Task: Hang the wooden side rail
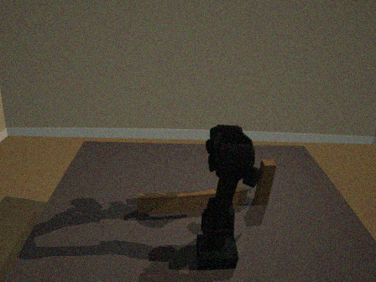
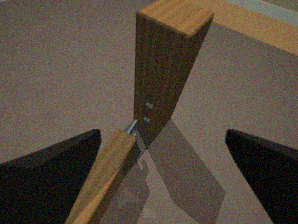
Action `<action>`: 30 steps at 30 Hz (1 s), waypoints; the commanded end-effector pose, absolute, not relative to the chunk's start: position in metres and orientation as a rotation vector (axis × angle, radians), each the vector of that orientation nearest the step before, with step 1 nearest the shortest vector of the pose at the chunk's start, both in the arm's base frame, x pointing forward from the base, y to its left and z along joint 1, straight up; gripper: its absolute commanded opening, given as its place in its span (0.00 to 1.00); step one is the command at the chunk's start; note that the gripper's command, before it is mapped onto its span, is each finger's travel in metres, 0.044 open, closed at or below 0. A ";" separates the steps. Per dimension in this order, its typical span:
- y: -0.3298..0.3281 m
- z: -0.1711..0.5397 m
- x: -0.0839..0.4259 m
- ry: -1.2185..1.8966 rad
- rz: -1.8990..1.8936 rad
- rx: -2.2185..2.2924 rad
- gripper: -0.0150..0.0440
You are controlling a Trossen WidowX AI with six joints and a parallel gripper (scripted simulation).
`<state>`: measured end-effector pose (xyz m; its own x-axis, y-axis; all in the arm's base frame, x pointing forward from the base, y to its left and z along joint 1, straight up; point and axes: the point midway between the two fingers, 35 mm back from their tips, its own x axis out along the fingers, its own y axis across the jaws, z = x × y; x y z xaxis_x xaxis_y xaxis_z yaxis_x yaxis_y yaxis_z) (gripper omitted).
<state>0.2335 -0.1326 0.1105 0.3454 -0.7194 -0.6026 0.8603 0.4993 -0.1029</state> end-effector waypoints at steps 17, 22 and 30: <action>-0.131 0.110 0.233 0.552 -1.100 0.349 1.00; -0.131 0.110 0.233 0.552 -1.100 0.349 1.00; -0.125 0.109 0.249 1.004 -0.772 -0.094 1.00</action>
<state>0.2418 -0.1280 0.1081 0.3157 -0.6748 -0.6671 0.7291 0.6224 -0.2845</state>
